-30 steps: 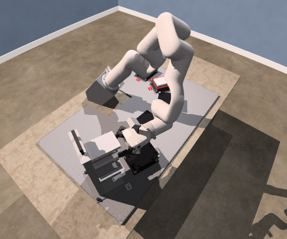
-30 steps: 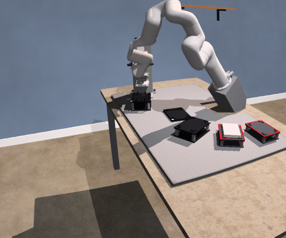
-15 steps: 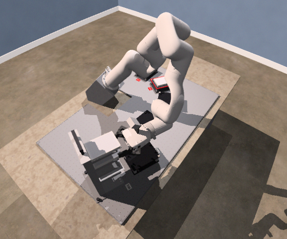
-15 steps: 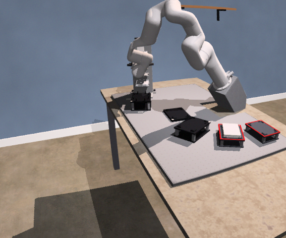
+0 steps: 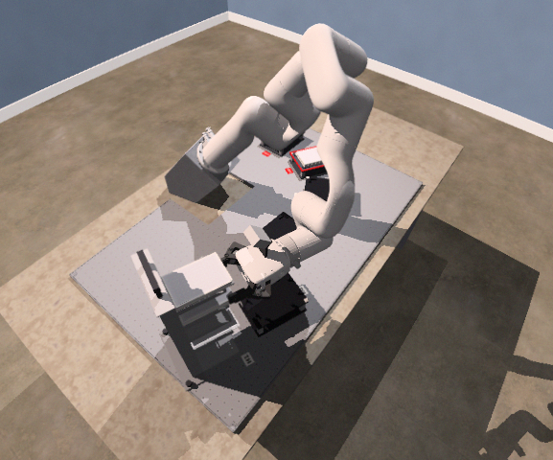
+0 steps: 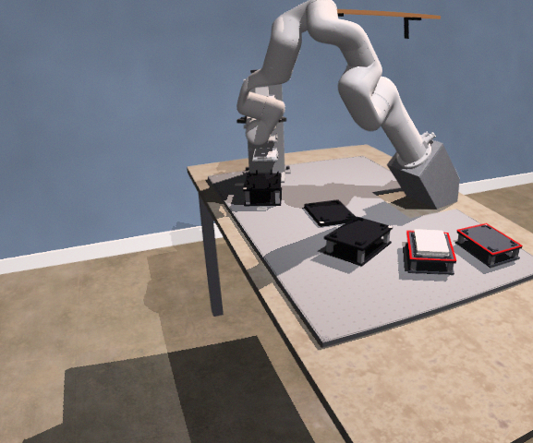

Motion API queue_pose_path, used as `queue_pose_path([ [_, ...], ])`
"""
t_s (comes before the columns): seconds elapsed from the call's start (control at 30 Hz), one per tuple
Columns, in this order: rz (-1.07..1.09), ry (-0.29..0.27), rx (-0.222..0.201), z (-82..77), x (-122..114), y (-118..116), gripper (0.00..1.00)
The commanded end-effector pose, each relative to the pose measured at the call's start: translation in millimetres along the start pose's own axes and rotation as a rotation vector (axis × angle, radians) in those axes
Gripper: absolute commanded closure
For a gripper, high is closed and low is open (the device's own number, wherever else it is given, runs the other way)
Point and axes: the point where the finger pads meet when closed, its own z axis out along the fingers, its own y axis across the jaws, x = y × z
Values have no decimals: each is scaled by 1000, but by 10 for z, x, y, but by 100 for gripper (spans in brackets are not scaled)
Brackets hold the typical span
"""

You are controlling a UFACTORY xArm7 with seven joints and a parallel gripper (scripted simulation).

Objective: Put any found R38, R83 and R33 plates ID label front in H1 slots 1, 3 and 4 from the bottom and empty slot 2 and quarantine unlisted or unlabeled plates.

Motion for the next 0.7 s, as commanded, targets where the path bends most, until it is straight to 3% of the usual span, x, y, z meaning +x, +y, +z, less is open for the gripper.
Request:
queue_pose_path([
  [0.0,3,2,-1,5,14,-5,0],
  [0.67,3,2,0,-145,13,-5,0],
])
